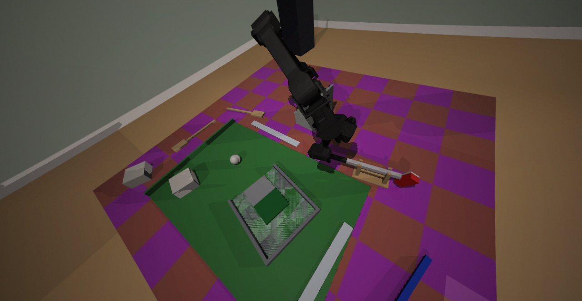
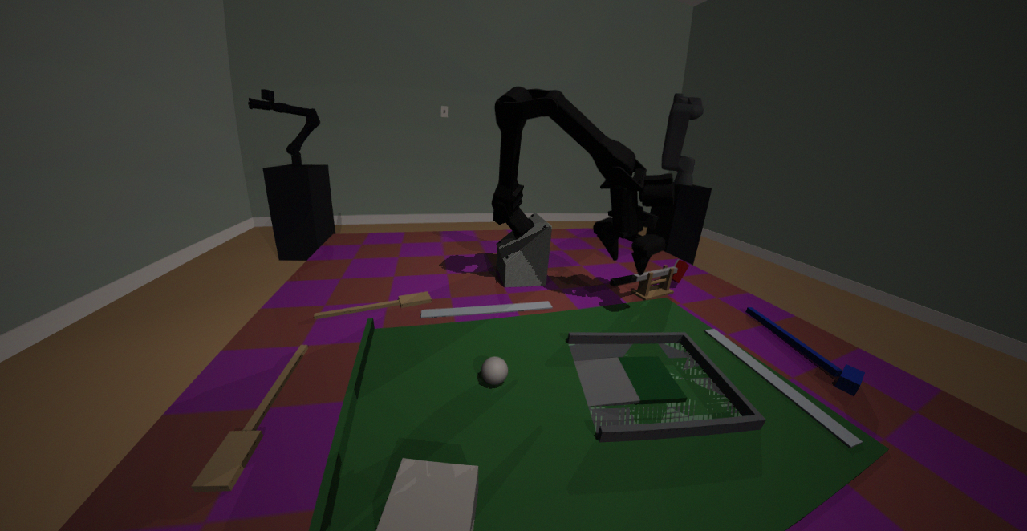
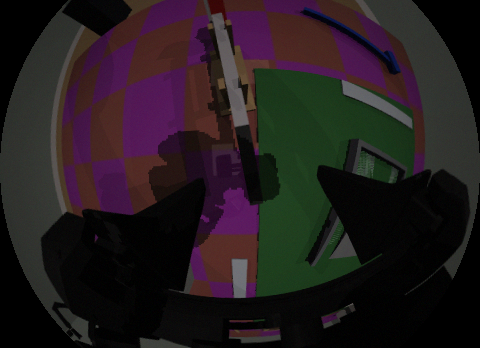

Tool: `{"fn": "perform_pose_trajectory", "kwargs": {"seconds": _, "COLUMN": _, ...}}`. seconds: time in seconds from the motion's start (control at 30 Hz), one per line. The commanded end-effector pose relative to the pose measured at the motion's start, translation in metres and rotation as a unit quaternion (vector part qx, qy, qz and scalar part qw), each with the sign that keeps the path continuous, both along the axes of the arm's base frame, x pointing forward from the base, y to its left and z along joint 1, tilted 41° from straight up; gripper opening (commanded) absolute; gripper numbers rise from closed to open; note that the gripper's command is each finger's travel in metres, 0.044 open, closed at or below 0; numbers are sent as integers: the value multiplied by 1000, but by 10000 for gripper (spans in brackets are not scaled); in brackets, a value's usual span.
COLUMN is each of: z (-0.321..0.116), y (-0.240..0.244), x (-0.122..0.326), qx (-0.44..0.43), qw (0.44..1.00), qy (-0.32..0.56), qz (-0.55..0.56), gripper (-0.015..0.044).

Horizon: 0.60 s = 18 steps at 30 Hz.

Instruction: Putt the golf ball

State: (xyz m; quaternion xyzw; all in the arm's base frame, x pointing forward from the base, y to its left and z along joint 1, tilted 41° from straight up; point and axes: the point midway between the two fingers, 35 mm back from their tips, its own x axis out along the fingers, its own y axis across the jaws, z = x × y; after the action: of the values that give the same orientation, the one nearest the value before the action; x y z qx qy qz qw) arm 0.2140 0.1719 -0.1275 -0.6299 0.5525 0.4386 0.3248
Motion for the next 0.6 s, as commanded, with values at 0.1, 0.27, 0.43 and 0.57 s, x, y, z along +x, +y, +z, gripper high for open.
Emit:
{"fn": "perform_pose_trajectory", "kwargs": {"seconds": 0.1, "z": -5, "y": -1, "x": -10, "qx": -13, "qw": 999, "qy": 28, "qz": 33, "gripper": 440}}
{"fn": "perform_pose_trajectory", "kwargs": {"seconds": 0.27, "z": -22, "y": -15, "x": -7, "qx": -13, "qw": 999, "qy": 27, "qz": 33, "gripper": 440}}
{"fn": "perform_pose_trajectory", "kwargs": {"seconds": 0.43, "z": -23, "y": -17, "x": -7, "qx": -13, "qw": 999, "qy": 27, "qz": 33, "gripper": 440}}
{"fn": "perform_pose_trajectory", "kwargs": {"seconds": 0.57, "z": -35, "y": -27, "x": -6, "qx": -13, "qw": 999, "qy": 27, "qz": 33, "gripper": 440}}
